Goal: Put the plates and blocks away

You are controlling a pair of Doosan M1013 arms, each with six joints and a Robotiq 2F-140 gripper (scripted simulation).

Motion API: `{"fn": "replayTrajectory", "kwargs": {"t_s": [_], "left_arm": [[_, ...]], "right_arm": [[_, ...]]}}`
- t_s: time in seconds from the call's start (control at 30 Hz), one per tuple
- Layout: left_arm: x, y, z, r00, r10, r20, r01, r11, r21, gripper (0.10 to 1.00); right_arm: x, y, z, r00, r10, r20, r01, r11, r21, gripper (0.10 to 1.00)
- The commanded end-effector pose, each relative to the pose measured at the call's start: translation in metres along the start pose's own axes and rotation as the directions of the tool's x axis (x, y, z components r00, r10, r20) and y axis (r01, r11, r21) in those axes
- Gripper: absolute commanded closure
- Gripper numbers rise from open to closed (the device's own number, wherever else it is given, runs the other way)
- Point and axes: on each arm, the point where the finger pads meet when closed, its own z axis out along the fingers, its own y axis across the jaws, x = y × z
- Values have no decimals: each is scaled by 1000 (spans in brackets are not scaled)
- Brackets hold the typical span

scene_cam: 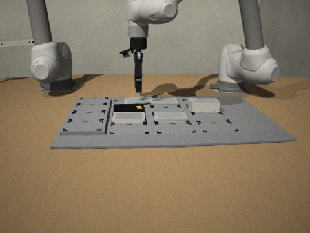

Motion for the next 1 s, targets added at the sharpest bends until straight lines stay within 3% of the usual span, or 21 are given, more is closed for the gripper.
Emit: {"fn": "replayTrajectory", "kwargs": {"t_s": [0.0, 0.97], "left_arm": [[0, 0, 3, 1000, 0, -1, 0, 1000, 1, 400], [0, 0, 31, 1000, 0, -1, 0, 1000, 1, 400]], "right_arm": [[0, 0, -1, 1000, 0, -1, 0, 1000, 0, 98], [0, 0, -1, 1000, 0, -1, 0, 1000, 0, 98]]}}
